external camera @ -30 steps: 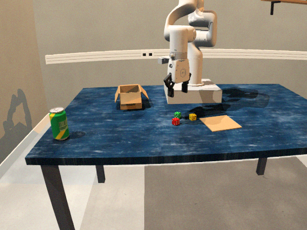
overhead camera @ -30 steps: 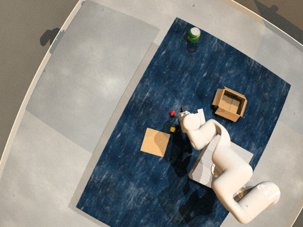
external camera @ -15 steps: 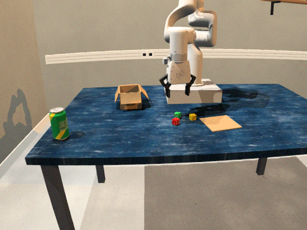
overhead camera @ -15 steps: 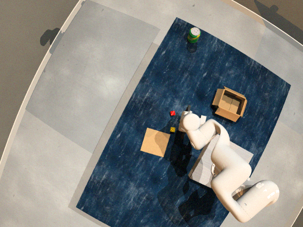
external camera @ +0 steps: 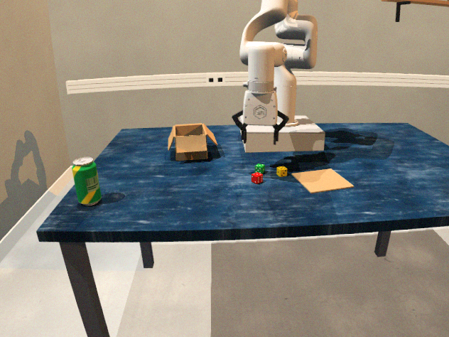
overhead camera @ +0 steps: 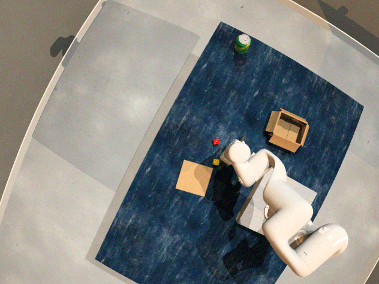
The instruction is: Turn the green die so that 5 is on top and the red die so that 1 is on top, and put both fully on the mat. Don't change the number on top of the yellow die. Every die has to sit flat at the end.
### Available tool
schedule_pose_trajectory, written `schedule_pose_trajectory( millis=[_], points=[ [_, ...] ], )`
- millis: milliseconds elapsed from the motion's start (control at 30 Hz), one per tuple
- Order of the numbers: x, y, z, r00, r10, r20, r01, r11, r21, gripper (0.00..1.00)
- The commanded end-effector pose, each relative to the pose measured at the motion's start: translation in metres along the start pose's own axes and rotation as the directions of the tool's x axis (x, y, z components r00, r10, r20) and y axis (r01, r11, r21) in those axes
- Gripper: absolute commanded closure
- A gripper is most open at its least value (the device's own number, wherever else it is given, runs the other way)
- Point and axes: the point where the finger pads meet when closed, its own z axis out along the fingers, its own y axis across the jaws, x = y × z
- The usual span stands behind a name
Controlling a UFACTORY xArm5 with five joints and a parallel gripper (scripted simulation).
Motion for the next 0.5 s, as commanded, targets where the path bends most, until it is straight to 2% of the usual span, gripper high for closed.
schedule_pose_trajectory(
  millis=[0,67,267,467],
  points=[
    [-0.0012,-0.0003,0.0014,0.987,0.163,0.004,-0.163,0.987,0.0,0.0],
    [-0.0012,-0.0003,0.0014,0.987,0.163,0.004,-0.163,0.987,0.0,0.0],
    [-0.0011,-0.0003,0.004,0.947,0.322,0.004,-0.322,0.947,0.0,0.0],
    [-0.0011,-0.0003,0.0048,0.929,0.371,0.004,-0.371,0.929,-0.001,0.0]
  ],
)
